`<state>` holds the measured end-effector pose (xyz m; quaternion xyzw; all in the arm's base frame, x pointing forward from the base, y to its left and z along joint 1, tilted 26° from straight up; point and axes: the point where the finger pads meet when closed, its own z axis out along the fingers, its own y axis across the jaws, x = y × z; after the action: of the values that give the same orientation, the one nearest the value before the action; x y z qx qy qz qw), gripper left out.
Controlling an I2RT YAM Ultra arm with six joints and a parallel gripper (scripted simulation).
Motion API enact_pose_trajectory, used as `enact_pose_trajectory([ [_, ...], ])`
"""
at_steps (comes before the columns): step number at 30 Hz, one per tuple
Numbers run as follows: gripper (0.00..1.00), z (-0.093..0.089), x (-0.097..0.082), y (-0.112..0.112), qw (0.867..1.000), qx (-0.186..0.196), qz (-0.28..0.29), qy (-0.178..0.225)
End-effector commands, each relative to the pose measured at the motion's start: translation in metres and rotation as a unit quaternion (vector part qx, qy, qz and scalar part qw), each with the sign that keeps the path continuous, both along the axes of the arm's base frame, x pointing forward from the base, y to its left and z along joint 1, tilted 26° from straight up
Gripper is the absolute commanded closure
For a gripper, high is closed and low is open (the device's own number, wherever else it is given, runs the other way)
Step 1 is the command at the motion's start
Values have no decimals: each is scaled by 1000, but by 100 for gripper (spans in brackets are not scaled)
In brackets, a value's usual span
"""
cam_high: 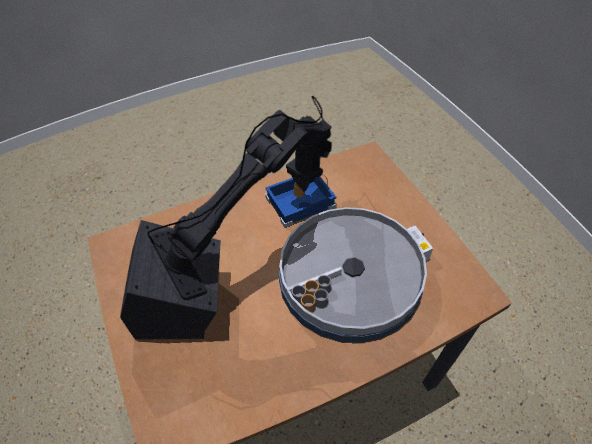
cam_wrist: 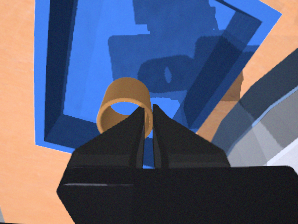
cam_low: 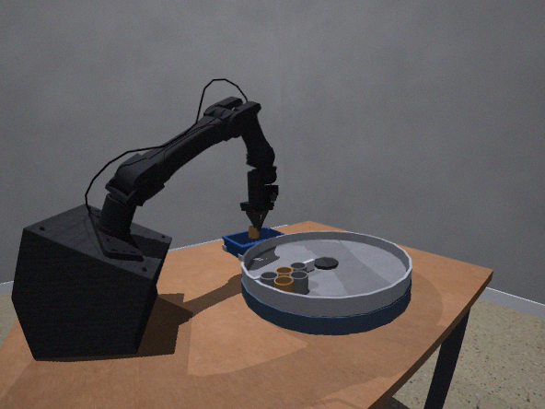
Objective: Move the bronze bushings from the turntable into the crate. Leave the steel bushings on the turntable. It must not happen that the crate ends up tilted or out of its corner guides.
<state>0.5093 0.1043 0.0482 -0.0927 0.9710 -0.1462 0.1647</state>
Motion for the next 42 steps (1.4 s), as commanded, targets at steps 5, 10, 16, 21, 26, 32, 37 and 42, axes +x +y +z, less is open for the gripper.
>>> enact_pose_trajectory([
  [5, 100, 25, 16, 13, 999, 15, 13, -41],
  [10, 100, -2, 20, 3, 1000, 10, 7, -23],
  [16, 100, -11, 24, 5, 1000, 10, 11, -23],
  [21, 100, 5, 29, 1, 999, 13, 8, -41],
  [26, 100, -12, 28, 4, 999, 10, 12, -29],
  [32, 100, 0, 31, 3, 999, 13, 11, -41],
  [37, 100, 0, 29, 3, 999, 12, 10, -38],
  [42, 100, 0, 29, 3, 999, 12, 10, -38],
])
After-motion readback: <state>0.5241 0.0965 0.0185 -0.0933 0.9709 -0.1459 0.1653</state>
